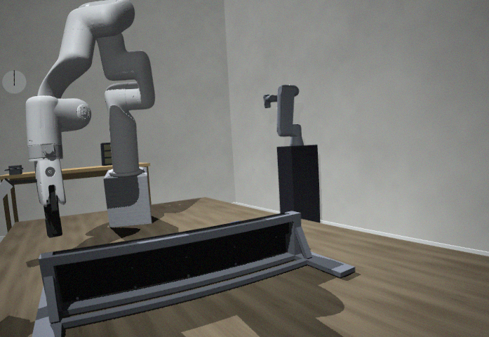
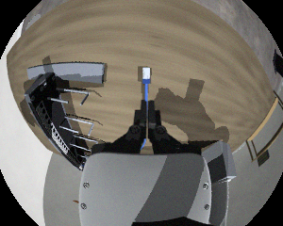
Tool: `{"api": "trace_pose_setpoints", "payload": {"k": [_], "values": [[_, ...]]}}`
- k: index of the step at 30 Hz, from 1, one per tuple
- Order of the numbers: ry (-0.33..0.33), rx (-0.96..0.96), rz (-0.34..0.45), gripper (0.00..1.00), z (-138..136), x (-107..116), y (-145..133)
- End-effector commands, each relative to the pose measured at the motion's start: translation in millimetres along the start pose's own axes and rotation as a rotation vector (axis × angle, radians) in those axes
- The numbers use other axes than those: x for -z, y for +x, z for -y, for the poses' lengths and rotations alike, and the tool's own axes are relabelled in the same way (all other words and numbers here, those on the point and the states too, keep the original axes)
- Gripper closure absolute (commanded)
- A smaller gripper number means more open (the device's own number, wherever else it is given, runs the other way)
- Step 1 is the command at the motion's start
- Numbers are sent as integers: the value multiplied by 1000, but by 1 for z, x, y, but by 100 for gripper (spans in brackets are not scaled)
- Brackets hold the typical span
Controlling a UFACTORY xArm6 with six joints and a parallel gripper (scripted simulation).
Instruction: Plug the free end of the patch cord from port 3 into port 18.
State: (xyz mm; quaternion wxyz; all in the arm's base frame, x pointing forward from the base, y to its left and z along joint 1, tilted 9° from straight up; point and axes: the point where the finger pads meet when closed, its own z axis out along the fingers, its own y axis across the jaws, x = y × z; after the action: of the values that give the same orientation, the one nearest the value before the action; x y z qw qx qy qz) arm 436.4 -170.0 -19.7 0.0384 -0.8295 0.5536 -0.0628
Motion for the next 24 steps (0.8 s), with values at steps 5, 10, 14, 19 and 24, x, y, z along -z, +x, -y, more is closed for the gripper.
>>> {"api": "trace_pose_setpoints", "payload": {"k": [5,10,14,19,24], "values": [[3,0,-3,100,1,1,1],[3,0,-3,100,1,1,1],[3,0,-3,100,1,1,1],[3,0,-3,100,1,1,1],[3,0,-3,100,1,1,1]]}}
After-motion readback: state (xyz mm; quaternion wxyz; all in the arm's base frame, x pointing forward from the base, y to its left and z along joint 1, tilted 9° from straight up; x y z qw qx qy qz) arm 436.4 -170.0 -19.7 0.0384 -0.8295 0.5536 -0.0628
